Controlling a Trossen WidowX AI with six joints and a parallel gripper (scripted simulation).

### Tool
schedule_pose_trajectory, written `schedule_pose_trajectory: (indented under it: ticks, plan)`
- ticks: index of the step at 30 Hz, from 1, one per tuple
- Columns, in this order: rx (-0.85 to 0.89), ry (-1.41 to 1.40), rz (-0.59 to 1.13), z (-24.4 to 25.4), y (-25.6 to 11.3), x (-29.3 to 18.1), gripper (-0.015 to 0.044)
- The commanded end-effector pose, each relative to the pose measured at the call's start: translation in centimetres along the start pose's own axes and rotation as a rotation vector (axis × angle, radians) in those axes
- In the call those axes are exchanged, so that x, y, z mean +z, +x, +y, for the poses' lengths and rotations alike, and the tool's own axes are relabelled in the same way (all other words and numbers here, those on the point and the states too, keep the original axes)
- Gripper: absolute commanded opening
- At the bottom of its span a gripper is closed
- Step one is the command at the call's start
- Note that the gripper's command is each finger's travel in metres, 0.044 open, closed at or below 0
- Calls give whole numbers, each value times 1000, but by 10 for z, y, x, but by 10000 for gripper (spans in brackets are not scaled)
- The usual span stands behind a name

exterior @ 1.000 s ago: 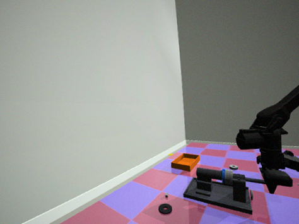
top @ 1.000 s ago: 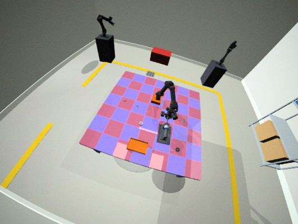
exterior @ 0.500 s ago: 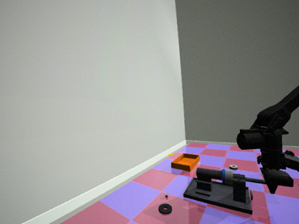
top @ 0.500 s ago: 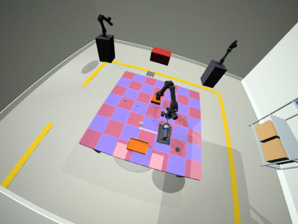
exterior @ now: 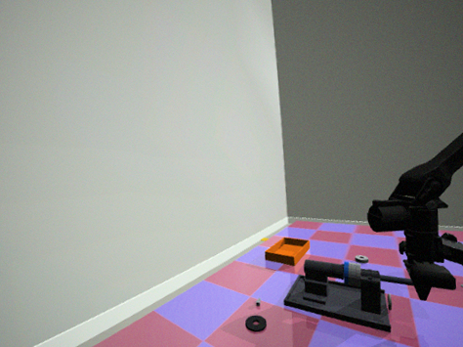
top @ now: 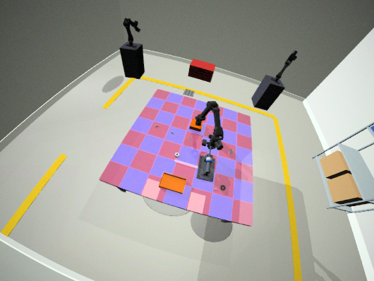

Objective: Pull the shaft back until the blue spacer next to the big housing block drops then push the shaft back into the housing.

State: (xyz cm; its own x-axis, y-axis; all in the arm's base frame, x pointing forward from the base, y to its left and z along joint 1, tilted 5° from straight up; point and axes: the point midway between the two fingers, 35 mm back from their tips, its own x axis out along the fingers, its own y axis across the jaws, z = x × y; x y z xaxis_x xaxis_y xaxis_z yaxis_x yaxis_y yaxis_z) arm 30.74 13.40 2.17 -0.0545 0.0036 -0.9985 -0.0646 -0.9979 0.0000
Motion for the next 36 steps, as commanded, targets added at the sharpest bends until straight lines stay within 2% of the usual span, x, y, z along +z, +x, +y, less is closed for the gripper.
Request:
schedule_pose_trajectory:
  ticks: [1,36]
  plan:
    - [-2,3,-3,0,0,1,0]
    - [0,0,-1,0,0,4,0]
